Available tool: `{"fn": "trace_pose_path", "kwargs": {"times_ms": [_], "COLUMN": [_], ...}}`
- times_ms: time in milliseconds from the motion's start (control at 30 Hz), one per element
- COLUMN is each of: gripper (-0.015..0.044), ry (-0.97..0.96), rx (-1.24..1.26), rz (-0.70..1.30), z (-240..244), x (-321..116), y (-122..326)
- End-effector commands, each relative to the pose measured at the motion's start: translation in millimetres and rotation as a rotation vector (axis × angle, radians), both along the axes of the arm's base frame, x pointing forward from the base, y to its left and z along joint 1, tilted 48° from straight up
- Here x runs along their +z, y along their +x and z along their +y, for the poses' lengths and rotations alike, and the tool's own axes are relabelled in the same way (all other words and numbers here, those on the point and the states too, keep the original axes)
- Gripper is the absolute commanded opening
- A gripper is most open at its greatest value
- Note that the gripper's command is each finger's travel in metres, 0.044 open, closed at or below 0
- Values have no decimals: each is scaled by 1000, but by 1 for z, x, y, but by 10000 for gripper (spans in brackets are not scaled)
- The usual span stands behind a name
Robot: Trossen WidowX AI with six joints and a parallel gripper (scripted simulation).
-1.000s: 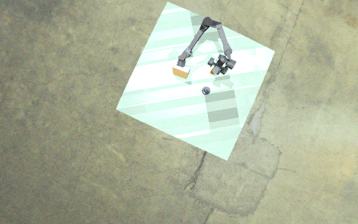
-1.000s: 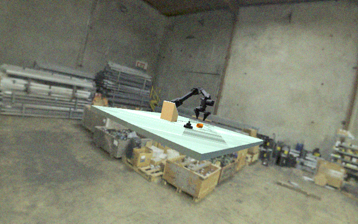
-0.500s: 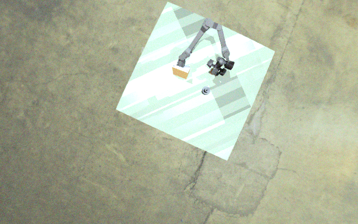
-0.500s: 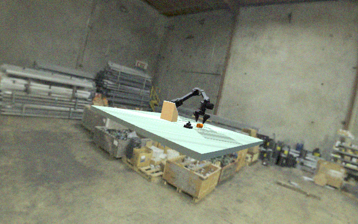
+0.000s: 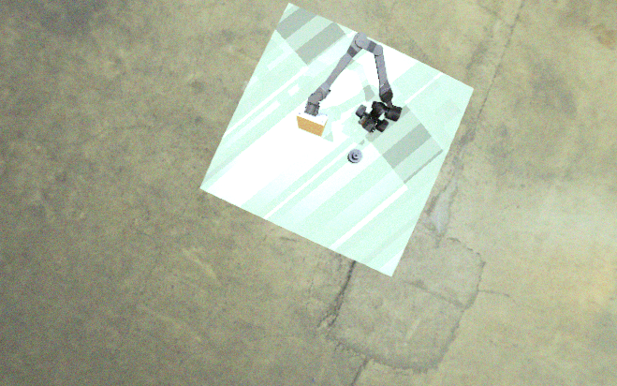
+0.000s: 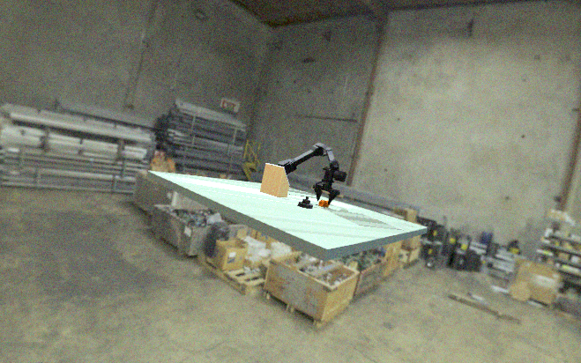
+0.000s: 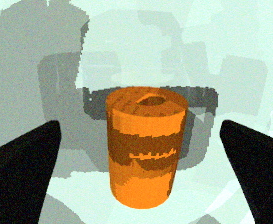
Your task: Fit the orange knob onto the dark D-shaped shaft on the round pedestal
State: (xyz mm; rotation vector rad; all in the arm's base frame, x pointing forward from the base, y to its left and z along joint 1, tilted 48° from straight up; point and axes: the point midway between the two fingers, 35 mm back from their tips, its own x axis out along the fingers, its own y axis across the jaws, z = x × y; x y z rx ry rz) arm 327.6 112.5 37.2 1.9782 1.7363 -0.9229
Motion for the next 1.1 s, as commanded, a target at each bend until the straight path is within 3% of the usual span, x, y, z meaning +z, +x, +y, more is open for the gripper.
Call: {"fn": "trace_pose_path", "kwargs": {"times_ms": [0,167,433,667,1067], "gripper": [440,440,240,240,179], "ry": [3,4,4,4,0], "rx": [-2,-2,-2,-2,-1], "rz": [4,4,4,4,4], "z": [5,9,9,9,9], "x": [-5,-8,-8,-8,-8], "y": [0,-1,-1,-1,-1]}}
